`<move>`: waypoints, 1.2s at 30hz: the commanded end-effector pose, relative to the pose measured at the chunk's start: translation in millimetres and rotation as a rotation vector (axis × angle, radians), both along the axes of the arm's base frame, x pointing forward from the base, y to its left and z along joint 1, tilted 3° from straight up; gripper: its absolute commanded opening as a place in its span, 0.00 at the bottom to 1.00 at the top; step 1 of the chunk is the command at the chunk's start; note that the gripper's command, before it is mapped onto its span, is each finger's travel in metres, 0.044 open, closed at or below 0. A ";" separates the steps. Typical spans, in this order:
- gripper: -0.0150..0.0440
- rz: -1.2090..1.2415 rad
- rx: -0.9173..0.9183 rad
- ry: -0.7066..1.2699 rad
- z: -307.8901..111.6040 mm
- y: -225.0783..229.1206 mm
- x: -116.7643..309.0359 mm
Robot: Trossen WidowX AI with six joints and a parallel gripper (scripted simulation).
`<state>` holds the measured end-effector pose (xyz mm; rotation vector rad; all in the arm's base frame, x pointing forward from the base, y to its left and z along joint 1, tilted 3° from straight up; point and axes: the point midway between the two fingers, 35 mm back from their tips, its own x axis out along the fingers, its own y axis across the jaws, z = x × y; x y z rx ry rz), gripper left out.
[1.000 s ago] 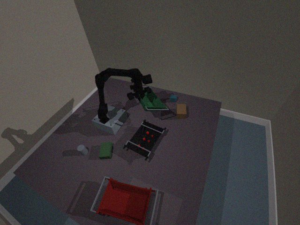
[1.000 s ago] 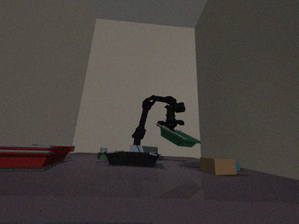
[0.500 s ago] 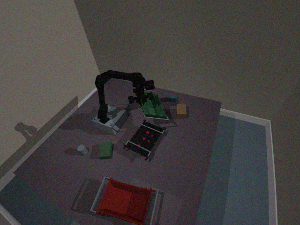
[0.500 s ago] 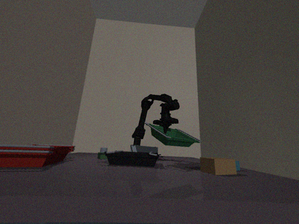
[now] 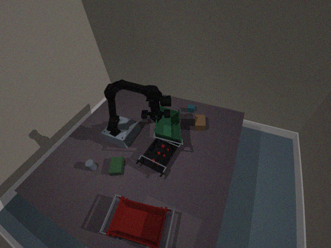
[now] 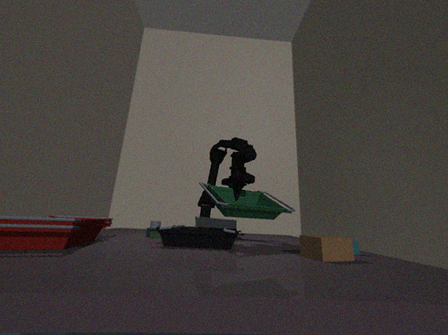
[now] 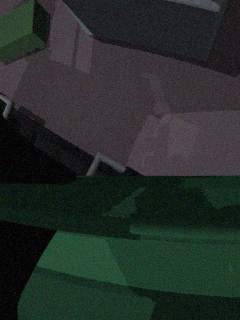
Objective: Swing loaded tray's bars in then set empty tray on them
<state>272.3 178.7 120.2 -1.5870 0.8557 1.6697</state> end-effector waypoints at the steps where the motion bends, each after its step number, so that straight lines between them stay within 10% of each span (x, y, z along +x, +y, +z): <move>1: 0.25 -0.073 0.013 -0.023 6.3 -13.8 12.8; 36: 0.25 -0.525 0.000 -0.005 0.4 -126.2 53.5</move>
